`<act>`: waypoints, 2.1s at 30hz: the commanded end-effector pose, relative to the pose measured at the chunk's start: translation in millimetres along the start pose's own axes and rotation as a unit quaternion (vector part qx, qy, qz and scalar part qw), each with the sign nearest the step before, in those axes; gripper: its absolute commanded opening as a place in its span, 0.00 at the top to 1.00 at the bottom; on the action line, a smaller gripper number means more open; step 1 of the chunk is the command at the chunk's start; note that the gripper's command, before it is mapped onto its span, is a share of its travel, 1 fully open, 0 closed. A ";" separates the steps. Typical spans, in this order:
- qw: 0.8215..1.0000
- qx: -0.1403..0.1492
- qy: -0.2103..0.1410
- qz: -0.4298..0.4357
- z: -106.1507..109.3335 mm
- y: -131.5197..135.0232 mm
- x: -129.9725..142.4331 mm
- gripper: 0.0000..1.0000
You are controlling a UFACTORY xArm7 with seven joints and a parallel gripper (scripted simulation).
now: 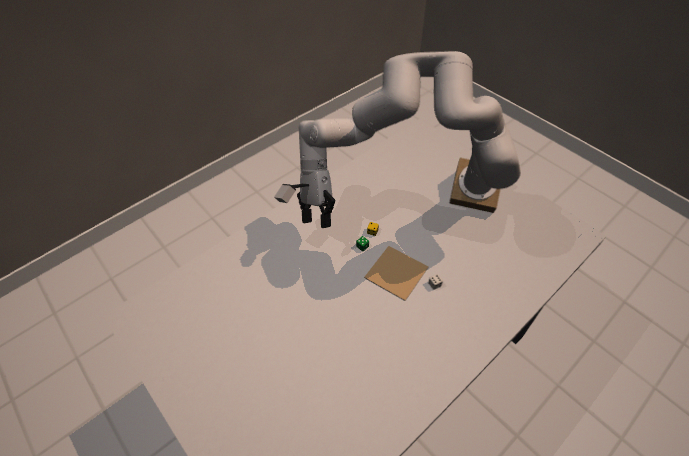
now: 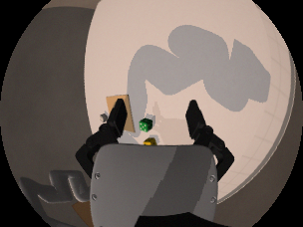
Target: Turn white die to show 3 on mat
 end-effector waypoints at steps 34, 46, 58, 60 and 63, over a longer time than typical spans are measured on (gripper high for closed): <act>0.992 0.078 -0.096 -0.019 9.1 -41.8 34.6 0.00; 0.981 0.132 -0.142 -0.019 17.6 -62.5 57.1 0.00; 0.969 0.179 -0.172 -0.012 25.8 -77.4 74.4 0.00; 0.969 0.179 -0.172 -0.012 25.8 -77.4 74.4 0.00; 0.969 0.179 -0.172 -0.012 25.8 -77.4 74.4 0.00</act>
Point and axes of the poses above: the point where the finger pads meet when closed, its own z axis back along the fingers, its own y axis across the jaws, x = y × z, the point moved 5 cm from there along z, back along the fingers, and after that the axes turned 1 degree about -z, right-handed, at the moved point
